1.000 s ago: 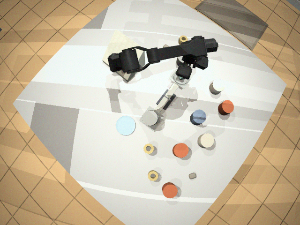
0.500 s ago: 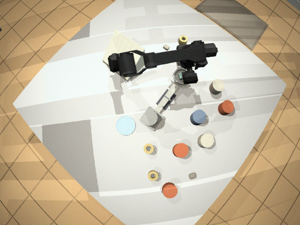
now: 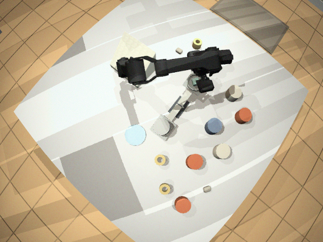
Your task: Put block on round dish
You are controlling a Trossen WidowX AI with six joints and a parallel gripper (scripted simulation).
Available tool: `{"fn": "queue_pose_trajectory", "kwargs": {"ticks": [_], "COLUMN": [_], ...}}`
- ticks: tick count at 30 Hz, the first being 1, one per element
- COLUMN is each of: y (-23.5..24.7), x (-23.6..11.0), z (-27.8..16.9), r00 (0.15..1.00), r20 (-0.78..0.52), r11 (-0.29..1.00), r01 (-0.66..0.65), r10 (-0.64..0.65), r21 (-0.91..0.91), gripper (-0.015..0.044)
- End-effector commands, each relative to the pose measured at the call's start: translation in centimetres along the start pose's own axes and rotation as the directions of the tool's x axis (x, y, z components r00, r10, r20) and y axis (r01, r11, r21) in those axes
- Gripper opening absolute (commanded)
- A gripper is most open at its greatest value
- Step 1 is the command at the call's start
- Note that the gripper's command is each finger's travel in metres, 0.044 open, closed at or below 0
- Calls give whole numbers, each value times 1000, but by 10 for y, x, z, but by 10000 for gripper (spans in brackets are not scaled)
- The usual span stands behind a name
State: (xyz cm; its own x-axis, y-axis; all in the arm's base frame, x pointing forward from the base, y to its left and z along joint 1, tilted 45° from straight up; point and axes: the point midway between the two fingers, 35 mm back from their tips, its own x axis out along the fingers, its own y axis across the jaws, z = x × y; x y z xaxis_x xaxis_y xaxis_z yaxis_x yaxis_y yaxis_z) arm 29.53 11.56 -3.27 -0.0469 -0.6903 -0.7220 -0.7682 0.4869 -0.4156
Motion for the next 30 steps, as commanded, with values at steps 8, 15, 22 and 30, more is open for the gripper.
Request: {"fn": "queue_pose_trajectory", "kwargs": {"ticks": [8,15,22,30], "y": [-1,-1,-1,-1], "x": [17,29,40,42], "z": [-1,-1,-1,-2], "r00": [1000,1000,1000,1000], "r20": [-4,-5,-5,-5], "r11": [1000,1000,1000,1000], "r01": [2,2,2,3], "r10": [-2,-2,-2,-3], "r21": [-4,-4,-4,-4], "gripper": [260,260,260,148]}}
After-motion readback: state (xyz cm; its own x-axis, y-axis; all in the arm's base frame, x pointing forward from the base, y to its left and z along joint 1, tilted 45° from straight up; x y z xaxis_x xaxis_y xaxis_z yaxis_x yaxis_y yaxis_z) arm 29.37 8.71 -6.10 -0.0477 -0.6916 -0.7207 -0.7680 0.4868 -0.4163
